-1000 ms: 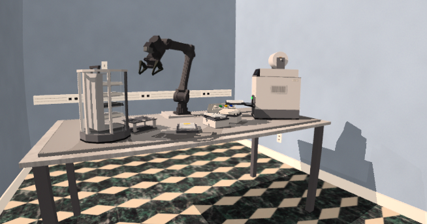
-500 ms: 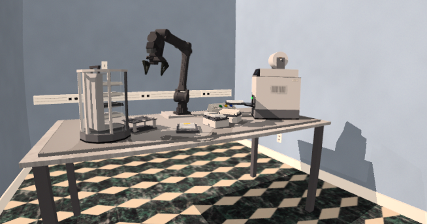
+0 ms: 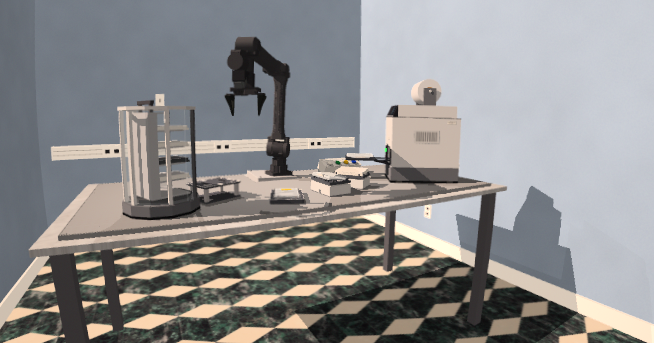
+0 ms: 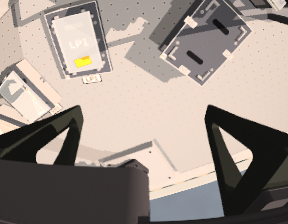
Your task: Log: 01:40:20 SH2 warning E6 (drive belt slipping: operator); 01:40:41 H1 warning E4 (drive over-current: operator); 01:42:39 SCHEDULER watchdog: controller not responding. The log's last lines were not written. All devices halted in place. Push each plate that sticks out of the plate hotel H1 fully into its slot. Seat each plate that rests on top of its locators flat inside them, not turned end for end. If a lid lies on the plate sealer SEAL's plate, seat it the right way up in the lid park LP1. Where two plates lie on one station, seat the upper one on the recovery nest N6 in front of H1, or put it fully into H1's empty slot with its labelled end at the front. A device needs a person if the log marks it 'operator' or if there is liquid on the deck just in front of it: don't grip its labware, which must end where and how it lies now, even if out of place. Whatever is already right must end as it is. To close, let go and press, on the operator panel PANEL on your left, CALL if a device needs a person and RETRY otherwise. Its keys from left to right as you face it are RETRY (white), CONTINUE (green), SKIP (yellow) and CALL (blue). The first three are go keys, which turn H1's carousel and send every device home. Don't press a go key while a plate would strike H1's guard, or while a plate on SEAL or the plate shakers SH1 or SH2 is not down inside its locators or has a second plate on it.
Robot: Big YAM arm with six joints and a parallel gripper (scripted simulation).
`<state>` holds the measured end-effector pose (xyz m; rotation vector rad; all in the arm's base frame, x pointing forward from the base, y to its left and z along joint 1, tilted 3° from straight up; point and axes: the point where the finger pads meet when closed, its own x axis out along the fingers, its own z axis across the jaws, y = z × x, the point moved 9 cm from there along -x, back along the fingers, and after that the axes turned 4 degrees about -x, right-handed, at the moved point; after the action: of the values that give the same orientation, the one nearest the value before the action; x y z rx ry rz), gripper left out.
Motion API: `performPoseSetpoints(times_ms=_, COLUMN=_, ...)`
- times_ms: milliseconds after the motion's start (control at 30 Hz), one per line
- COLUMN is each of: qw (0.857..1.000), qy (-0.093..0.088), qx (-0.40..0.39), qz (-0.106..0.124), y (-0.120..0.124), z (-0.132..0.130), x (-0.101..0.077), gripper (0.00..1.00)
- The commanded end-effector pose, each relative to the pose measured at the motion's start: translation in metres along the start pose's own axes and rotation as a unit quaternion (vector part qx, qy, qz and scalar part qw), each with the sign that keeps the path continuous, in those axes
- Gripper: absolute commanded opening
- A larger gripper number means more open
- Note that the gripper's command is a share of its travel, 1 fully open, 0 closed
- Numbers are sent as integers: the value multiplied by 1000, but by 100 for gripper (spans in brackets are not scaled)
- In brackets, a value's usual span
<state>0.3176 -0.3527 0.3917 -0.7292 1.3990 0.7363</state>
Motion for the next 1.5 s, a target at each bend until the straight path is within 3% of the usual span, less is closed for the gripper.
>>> performPoseSetpoints(times_ms=0, qw=999, qy=6, qx=-10, qz=-38, y=1, z=19, x=-41, gripper=100)
performPoseSetpoints(times_ms=133, qw=999, qy=6, qx=-10, qz=-38, y=1, z=26, x=-41, gripper=100)
performPoseSetpoints(times_ms=167, qw=1000, qy=3, qx=-9, qz=-20, y=-10, z=27, x=-24, gripper=100)
performPoseSetpoints(times_ms=533, qw=1000, qy=1, qx=-9, qz=-20, y=-15, z=63, x=-24, gripper=100)
performPoseSetpoints(times_ms=600, qw=998, qy=4, qx=-54, qz=-37, y=-2, z=71, x=-40, gripper=100)
performPoseSetpoints(times_ms=633, qw=997, qy=2, qx=-70, qz=-21, y=1, z=74, x=-28, gripper=100)
performPoseSetpoints(times_ms=700, qw=997, qy=2, qx=-70, qz=-21, y=1, z=74, x=-28, gripper=100)
performPoseSetpoints(times_ms=733, qw=996, qy=1, qx=-86, qz=-7, y=5, z=77, x=-18, gripper=100)
performPoseSetpoints(times_ms=967, qw=979, qy=1, qx=-202, qz=-9, y=7, z=99, x=-15, gripper=100)
performPoseSetpoints(times_ms=1267, qw=980, qy=2, qx=-198, qz=-14, y=14, z=122, x=-18, gripper=100)
performPoseSetpoints(times_ms=1300, qw=980, qy=0, qx=-196, qz=-6, y=11, z=125, x=-10, gripper=100)
performPoseSetpoints(times_ms=1467, qw=980, qy=1, qx=-197, qz=-14, y=19, z=141, x=-17, gripper=100)
